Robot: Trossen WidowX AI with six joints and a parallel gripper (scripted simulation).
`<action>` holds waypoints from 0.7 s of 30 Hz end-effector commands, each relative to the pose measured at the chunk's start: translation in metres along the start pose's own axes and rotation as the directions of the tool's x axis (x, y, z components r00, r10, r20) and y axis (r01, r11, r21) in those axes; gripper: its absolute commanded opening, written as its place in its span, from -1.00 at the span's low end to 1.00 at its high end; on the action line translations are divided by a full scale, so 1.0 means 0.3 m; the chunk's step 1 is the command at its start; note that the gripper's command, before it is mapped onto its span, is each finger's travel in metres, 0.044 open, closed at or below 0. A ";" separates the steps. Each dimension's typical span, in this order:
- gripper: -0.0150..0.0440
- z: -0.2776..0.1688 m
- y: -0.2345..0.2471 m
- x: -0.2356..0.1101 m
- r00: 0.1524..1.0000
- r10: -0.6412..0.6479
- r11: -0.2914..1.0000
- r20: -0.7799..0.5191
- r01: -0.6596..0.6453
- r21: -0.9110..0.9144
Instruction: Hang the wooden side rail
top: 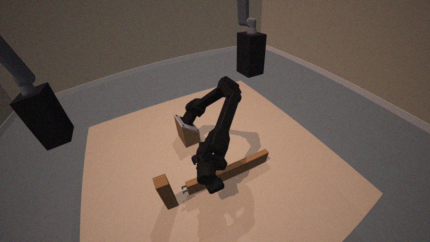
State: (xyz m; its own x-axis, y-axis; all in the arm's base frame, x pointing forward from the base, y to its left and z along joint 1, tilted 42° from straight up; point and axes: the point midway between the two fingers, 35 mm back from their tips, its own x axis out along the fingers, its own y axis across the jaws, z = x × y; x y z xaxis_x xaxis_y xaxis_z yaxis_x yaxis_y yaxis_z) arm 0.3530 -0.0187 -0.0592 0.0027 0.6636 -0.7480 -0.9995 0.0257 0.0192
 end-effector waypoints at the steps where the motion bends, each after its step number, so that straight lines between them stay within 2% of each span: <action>1: -0.49 -0.008 -0.008 -0.026 1.000 -0.017 1.000 -0.007 0.017 -0.001; 21: -0.49 -0.008 -0.007 -0.037 1.000 -0.017 1.000 -0.008 0.017 -0.001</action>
State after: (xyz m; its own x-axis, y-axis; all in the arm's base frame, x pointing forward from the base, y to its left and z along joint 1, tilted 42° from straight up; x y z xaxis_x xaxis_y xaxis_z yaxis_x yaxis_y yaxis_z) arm 0.3530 -0.0210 -0.0565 0.0025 0.6635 -0.7482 -0.9995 0.0254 0.0191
